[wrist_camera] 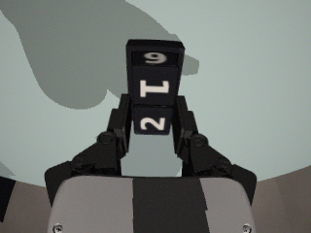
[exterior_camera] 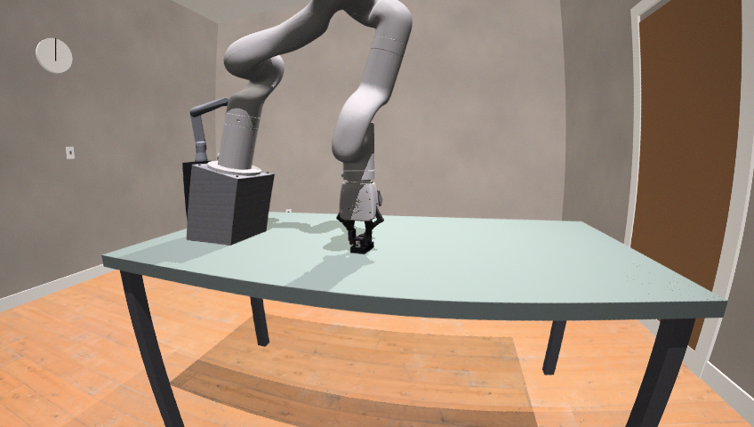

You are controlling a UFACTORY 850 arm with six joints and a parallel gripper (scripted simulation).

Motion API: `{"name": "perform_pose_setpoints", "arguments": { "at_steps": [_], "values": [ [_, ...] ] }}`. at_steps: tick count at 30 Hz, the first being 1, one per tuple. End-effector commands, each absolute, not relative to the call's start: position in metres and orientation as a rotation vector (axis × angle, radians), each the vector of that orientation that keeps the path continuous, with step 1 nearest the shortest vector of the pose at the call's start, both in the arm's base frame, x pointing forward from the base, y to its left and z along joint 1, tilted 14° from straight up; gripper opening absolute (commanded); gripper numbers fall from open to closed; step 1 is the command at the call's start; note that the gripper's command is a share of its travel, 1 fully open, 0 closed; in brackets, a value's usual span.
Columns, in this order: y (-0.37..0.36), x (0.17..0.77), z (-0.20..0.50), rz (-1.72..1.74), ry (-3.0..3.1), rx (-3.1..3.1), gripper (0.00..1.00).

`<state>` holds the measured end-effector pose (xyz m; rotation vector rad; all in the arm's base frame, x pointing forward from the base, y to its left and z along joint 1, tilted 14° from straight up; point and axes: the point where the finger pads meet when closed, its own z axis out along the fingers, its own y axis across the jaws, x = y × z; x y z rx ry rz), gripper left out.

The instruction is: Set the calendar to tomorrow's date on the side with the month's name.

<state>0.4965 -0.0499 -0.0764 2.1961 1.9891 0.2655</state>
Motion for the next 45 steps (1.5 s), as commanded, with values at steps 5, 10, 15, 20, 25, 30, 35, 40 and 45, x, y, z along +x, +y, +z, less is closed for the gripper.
{"name": "perform_pose_setpoints", "arguments": {
  "at_steps": [5, 10, 15, 20, 25, 30, 35, 40, 45],
  "values": [
    [-0.050, 0.497, -0.076, 0.266, 1.988, 2.195, 0.47],
    [-0.050, 0.497, -0.076, 0.266, 1.988, 2.195, 0.47],
    [-0.050, 0.497, -0.076, 0.266, 1.988, 2.195, 0.47],
    [-0.050, 0.495, -0.068, 0.266, 1.988, 2.195, 0.47],
    [-0.050, 0.490, -0.048, 0.266, 1.988, 2.195, 0.47],
    [-0.050, 0.486, -0.032, 0.266, 1.988, 2.195, 0.47],
    [-0.050, 0.480, -0.007, 0.266, 1.988, 2.195, 0.47],
    [-0.050, 0.476, 0.008, 0.266, 1.988, 2.195, 0.47],
    [-0.050, 0.475, 0.011, 0.266, 1.988, 2.195, 0.47]
  ]
}}
